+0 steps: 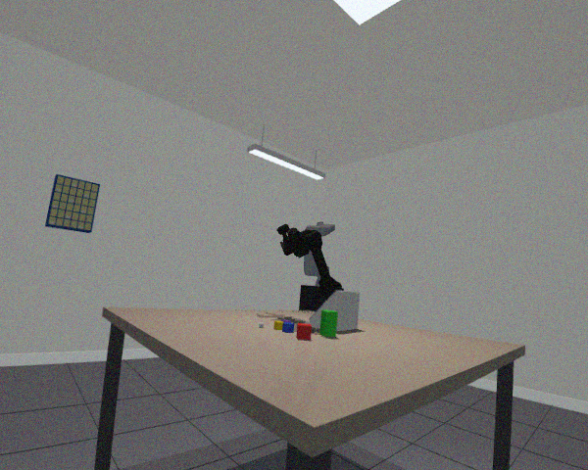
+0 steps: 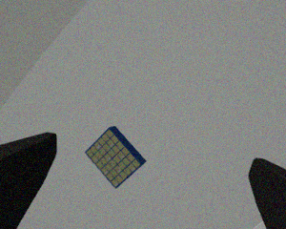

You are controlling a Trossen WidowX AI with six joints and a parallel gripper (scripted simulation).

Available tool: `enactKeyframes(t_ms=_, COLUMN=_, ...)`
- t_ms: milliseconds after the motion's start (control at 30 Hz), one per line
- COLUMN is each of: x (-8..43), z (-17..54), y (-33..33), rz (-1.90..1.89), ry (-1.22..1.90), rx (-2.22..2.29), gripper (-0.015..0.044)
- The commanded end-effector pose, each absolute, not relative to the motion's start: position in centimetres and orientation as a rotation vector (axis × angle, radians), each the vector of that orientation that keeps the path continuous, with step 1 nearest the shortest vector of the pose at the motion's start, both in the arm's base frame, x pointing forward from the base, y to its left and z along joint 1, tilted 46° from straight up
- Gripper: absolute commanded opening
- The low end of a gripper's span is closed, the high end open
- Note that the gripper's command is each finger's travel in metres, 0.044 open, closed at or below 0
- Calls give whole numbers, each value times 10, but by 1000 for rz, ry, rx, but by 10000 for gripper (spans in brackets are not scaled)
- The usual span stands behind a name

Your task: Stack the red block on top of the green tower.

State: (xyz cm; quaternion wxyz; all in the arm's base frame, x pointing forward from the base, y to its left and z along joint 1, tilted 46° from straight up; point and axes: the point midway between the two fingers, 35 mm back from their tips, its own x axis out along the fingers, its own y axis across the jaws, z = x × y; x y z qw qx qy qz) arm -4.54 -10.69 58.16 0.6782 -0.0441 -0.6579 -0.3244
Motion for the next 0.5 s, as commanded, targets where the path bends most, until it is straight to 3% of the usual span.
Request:
enactKeyframes(t_ms=0, x=-54, z=579, y=-141, rz=-729, ry=-1511, rx=52, gripper=440)
enactKeyframes(t_ms=467, x=-30, z=550, y=-253, rz=-739, ry=-1490, rx=533, gripper=440)
